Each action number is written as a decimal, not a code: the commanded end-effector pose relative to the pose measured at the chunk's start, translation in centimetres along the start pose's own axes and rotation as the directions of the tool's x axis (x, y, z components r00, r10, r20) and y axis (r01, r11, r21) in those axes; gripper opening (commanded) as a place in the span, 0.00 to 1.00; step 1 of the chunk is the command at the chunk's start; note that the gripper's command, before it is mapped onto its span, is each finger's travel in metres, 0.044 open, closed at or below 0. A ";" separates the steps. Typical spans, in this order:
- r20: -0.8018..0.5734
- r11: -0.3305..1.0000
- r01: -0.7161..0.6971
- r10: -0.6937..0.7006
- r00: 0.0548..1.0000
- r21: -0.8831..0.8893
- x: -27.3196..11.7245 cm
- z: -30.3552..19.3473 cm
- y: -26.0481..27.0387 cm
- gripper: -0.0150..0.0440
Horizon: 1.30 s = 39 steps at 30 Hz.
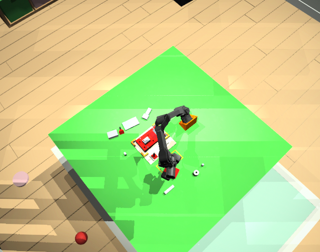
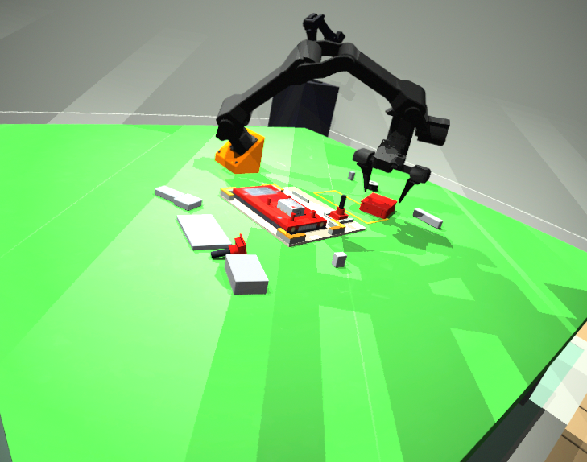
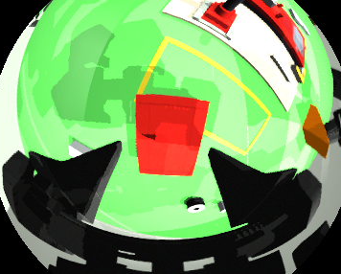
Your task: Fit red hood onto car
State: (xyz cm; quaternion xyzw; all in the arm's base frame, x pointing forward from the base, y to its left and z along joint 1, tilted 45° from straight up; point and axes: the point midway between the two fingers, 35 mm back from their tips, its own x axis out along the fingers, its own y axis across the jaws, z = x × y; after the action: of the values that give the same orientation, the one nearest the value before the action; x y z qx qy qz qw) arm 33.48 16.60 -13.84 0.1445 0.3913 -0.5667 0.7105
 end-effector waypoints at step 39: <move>0.007 1.000 0.008 -0.008 1.000 -0.008 2.1 0.0 -0.3 1.00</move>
State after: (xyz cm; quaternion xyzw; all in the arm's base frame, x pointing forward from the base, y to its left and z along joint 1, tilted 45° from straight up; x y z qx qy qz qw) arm 33.53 15.43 -14.95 0.1438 0.3911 -0.5672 0.7104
